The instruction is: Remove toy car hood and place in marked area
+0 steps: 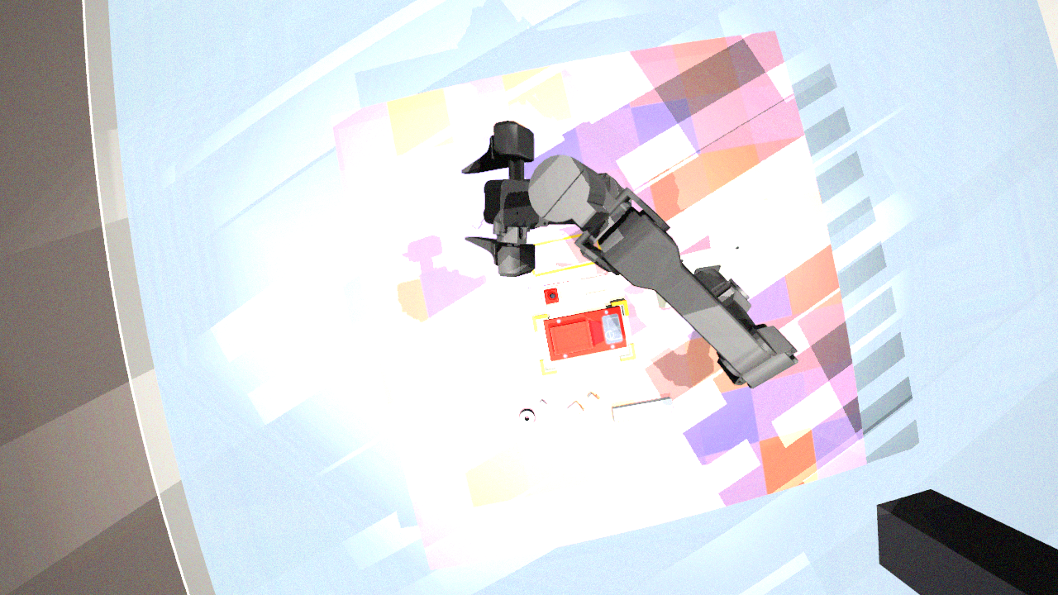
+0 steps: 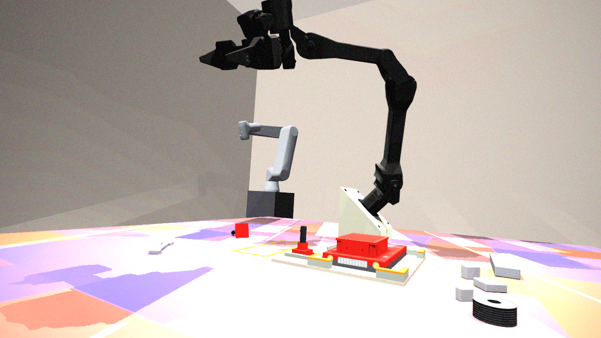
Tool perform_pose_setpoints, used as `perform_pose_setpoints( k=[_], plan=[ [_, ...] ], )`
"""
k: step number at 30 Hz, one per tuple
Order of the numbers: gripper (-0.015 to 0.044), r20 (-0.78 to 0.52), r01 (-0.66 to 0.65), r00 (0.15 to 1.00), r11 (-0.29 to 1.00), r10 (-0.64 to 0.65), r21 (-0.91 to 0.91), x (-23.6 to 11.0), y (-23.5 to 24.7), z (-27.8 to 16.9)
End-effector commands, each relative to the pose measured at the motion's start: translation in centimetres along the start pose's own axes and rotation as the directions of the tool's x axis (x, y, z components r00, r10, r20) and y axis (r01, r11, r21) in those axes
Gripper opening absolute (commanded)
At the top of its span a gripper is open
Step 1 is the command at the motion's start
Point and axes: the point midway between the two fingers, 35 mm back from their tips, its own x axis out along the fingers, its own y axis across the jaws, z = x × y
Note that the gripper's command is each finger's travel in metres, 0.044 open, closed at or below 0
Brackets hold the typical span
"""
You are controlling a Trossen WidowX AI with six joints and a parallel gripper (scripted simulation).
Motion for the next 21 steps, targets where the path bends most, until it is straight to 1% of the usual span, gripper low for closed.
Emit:
perform_pose_setpoints(
  k=[1, 5, 10, 16, 21],
  plan=[
    [0.0440, -0.181, -0.068, 0.981, 0.998, 0.070, 0.017, 1.7, 5.9, -4.2],
    [0.0440, -0.338, -0.125, 0.932, 0.991, 0.130, 0.038, 2.4, 10.8, -8.1],
    [0.0440, -0.524, -0.184, 0.830, 0.981, 0.191, 0.067, 1.8, 16.7, -13.2],
    [0.0440, -0.719, -0.238, 0.652, 0.966, 0.238, 0.104, -0.8, 23.1, -19.2],
    [0.0440, -0.842, -0.266, 0.478, 0.955, 0.251, 0.133, -4.6, 27.7, -23.6]
  ],
)
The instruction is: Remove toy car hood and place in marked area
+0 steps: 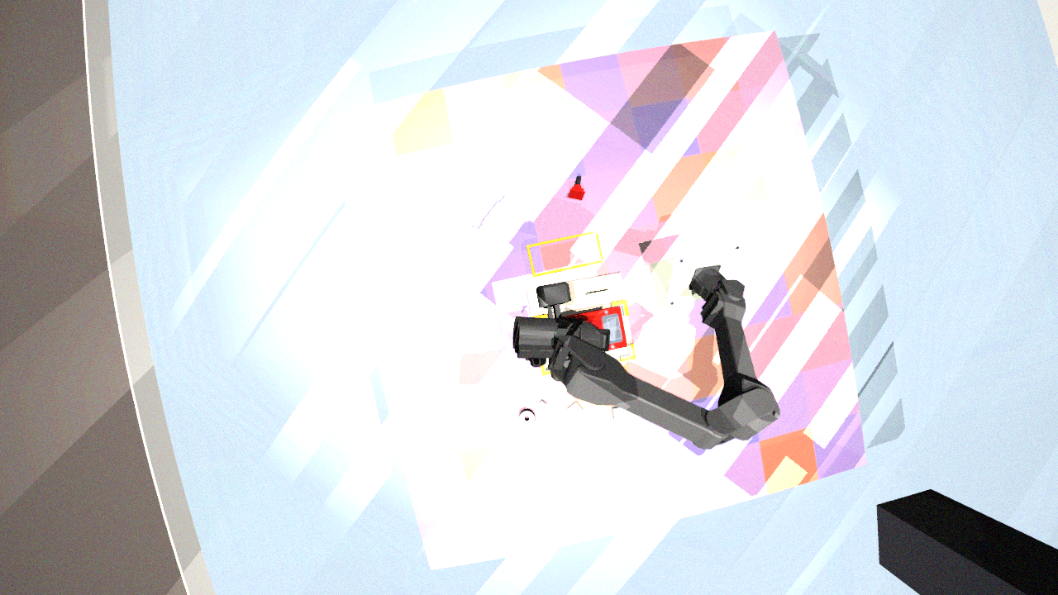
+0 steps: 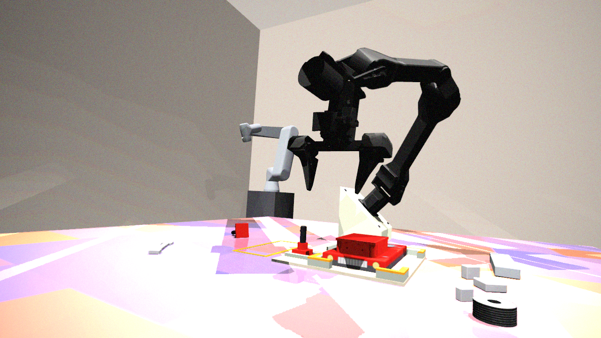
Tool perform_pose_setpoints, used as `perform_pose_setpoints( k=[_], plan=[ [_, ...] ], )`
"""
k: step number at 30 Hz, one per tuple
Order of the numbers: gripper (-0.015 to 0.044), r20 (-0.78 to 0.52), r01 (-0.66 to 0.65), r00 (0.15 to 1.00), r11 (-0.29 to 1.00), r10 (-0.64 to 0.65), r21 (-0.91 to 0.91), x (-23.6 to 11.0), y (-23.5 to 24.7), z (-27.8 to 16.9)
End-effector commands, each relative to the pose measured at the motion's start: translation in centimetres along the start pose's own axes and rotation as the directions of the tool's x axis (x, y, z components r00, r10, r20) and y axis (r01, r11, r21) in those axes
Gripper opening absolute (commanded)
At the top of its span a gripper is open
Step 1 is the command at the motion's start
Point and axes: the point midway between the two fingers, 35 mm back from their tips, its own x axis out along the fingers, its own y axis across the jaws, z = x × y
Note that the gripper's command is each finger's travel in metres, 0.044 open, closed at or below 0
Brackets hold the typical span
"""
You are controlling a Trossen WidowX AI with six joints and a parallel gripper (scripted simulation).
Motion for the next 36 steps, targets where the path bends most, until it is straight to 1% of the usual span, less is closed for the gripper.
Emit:
perform_pose_setpoints(
  k=[1, 14, 36],
  plan=[
    [0.0440, -0.171, -0.029, 0.985, 1.000, 0.028, -0.005, 1.4, 3.9, -4.5],
    [0.0440, -0.178, -0.030, 0.984, 1.000, 0.029, -0.005, 1.5, 4.2, -4.9],
    [0.0440, -0.177, -0.030, 0.984, 1.000, 0.028, -0.005, 3.4, 4.3, -5.1]
  ],
)
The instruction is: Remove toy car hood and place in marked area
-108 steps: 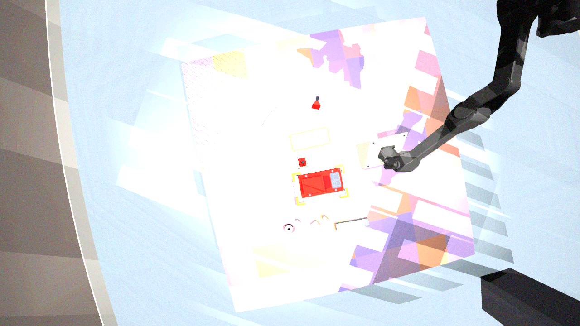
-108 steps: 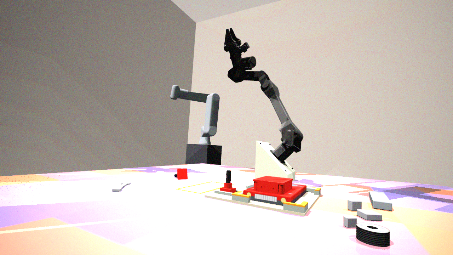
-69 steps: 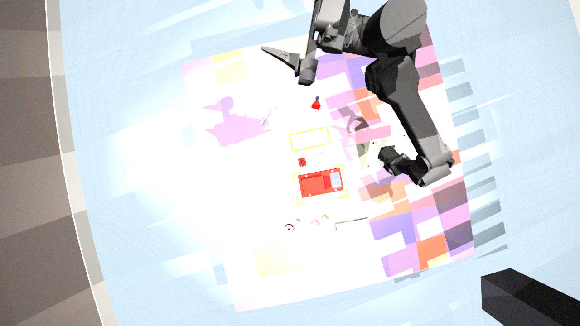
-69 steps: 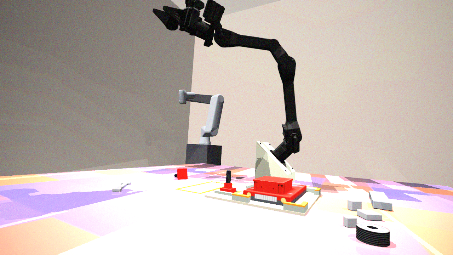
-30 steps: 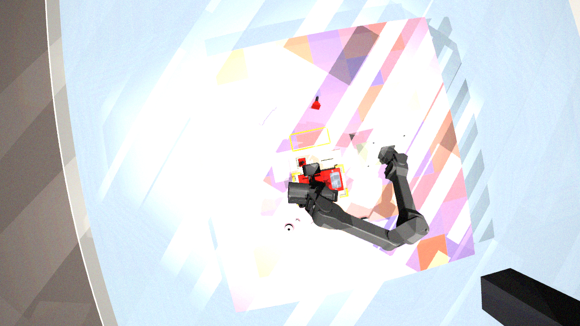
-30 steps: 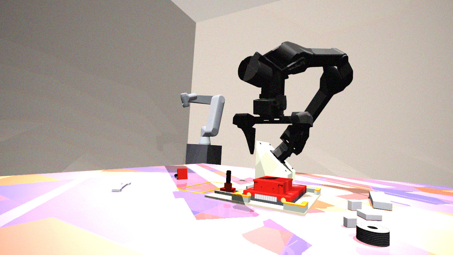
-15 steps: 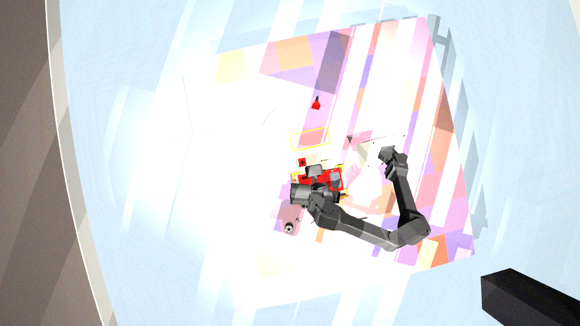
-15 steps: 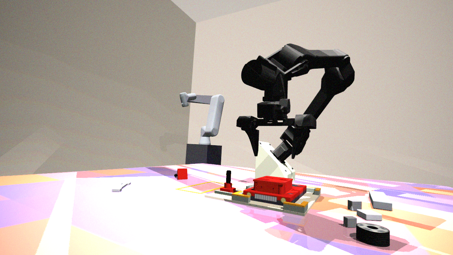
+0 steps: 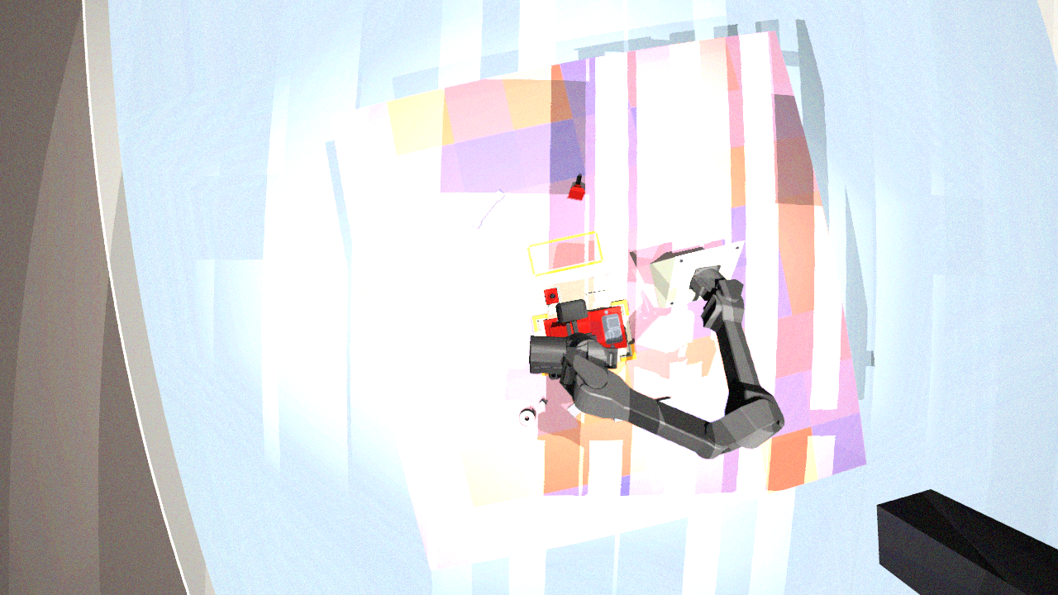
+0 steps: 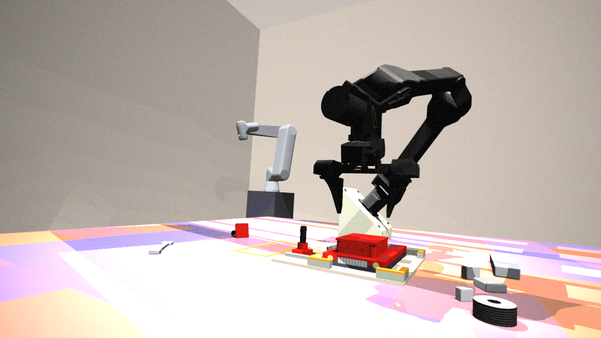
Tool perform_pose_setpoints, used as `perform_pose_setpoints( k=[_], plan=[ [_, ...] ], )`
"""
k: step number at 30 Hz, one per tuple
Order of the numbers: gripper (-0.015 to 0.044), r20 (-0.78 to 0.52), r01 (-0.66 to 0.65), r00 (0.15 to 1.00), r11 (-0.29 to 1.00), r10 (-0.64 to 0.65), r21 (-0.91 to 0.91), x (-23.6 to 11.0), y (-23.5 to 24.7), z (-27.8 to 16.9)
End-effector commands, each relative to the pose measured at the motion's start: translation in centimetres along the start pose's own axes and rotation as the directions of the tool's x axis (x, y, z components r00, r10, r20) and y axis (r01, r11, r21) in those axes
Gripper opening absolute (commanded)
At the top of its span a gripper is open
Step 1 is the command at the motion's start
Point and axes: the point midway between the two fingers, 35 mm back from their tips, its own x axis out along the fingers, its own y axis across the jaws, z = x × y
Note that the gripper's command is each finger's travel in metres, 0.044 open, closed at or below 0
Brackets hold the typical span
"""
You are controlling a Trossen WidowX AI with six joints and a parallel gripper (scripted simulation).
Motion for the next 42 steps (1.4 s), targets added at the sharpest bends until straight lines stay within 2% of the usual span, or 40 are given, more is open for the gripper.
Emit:
perform_pose_setpoints(
  k=[1, 42],
  plan=[
    [0.0440, -0.002, -0.004, 1.000, 1.000, 0.004, 0.004, 0.5, 0.0, -0.1],
    [0.0440, -0.002, -0.007, 1.000, 1.000, 0.007, 0.004, 3.8, 0.2, -0.3]
  ],
)
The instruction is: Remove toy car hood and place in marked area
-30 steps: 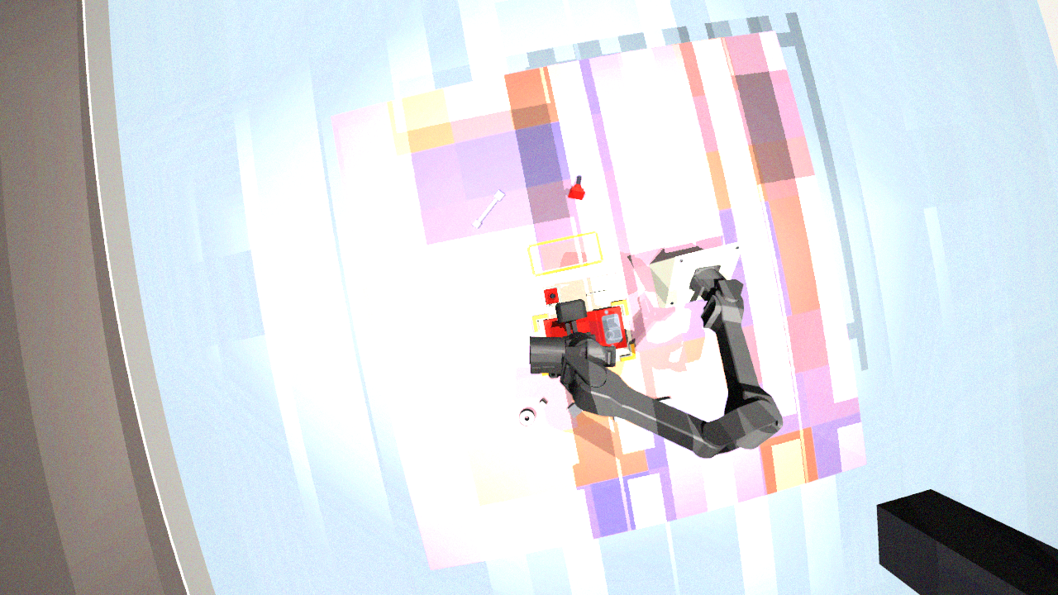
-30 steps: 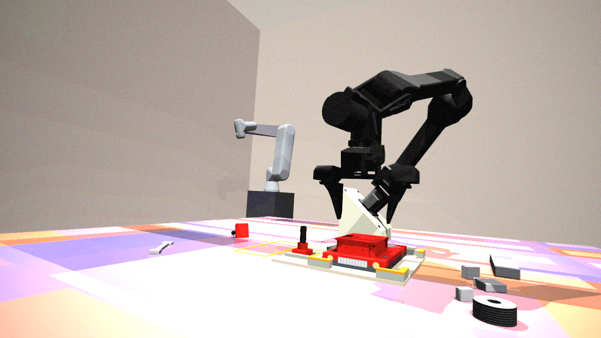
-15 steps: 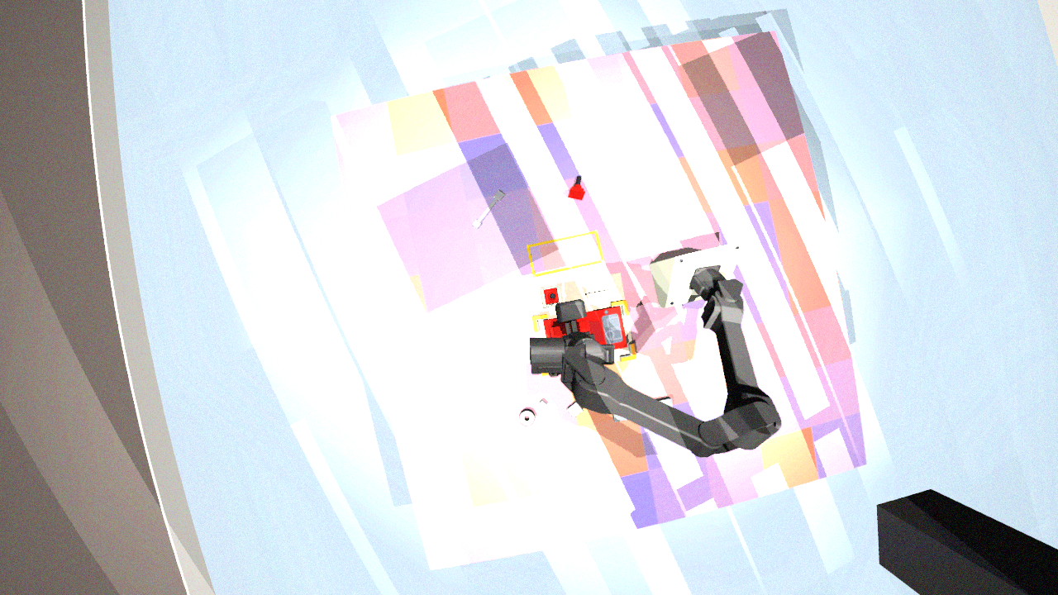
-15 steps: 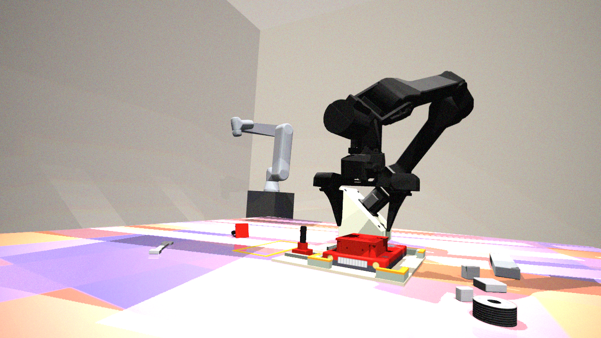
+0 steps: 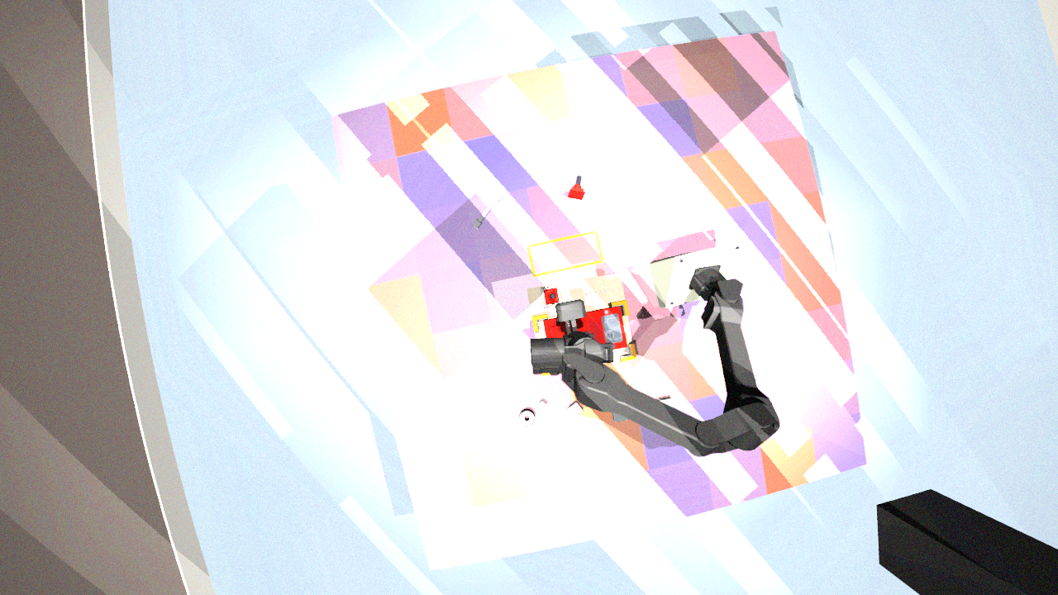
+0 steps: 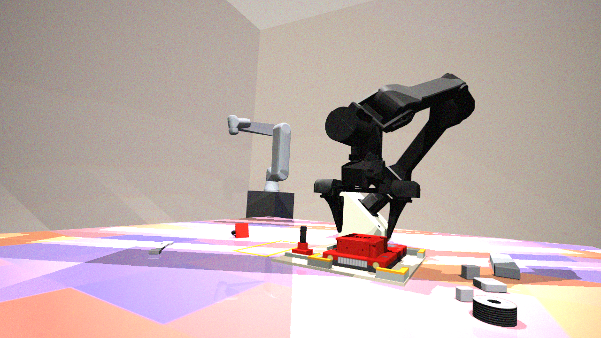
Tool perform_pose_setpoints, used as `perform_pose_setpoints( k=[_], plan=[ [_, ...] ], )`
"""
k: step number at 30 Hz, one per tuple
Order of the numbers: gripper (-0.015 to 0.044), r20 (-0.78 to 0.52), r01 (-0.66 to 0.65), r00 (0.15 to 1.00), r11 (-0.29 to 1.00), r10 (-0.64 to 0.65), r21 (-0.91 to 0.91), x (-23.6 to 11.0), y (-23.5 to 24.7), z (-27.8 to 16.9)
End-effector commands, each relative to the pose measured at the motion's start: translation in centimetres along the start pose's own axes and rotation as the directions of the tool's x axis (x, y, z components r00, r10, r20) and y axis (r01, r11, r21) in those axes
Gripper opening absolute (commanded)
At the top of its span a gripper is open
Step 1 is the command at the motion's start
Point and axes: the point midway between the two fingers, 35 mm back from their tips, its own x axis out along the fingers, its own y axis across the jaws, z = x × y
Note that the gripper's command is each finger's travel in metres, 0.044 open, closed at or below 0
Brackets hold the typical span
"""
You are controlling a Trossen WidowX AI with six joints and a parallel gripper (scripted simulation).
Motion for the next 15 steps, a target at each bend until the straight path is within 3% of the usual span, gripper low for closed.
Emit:
perform_pose_setpoints(
  k=[1, 15],
  plan=[
    [0.0440, 0.000, -0.004, 1.000, 1.000, 0.004, 0.004, 0.23, 0.02, -0.06],
    [0.0440, 0.000, -0.004, 1.000, 1.000, 0.004, 0.004, 0.91, 0.02, -0.05]
  ],
)
